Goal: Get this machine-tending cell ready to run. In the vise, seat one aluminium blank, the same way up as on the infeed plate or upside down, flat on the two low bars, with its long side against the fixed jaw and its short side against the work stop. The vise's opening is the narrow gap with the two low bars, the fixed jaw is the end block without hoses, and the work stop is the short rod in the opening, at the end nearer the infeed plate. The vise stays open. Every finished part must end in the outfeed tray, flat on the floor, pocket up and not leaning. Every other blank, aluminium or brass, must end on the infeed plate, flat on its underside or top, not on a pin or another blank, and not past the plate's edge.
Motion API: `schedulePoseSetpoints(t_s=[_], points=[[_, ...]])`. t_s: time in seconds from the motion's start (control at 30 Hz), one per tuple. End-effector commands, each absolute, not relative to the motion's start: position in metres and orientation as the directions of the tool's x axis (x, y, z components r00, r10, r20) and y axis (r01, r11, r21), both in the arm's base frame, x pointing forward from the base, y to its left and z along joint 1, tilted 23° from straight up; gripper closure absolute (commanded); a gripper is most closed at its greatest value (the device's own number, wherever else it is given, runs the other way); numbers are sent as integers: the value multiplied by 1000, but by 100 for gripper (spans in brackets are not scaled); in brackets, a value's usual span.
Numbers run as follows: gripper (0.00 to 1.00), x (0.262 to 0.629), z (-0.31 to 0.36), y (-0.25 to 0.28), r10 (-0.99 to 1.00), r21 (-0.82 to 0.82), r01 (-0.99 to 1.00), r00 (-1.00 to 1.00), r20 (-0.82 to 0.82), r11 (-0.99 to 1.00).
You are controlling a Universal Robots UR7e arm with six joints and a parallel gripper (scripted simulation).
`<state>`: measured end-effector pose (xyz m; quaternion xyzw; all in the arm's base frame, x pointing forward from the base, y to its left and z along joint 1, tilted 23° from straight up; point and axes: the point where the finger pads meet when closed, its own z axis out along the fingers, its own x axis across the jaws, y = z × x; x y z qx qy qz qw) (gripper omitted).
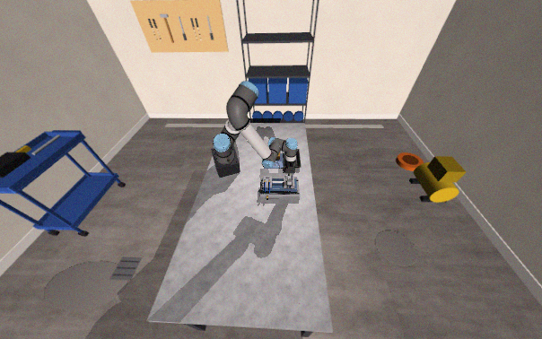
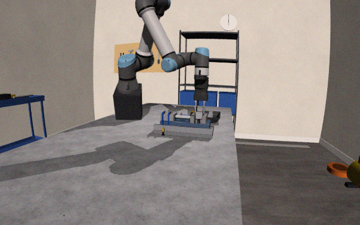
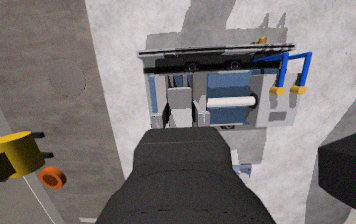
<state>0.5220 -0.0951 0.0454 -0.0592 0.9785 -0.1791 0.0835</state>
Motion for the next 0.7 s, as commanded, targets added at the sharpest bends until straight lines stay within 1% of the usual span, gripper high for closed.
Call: schedulePoseSetpoints(t_s=[0.0,0.3,0.33,0.67], points=[[100,522,46,-95,-146,-361,-86,-979,-144,929],[100,522,46,-95,-146,-361,-86,-979,-144,929],[0,522,46,-95,-146,-361,-86,-979,-144,929],[0,522,46,-95,-146,-361,-86,-979,-144,929]])
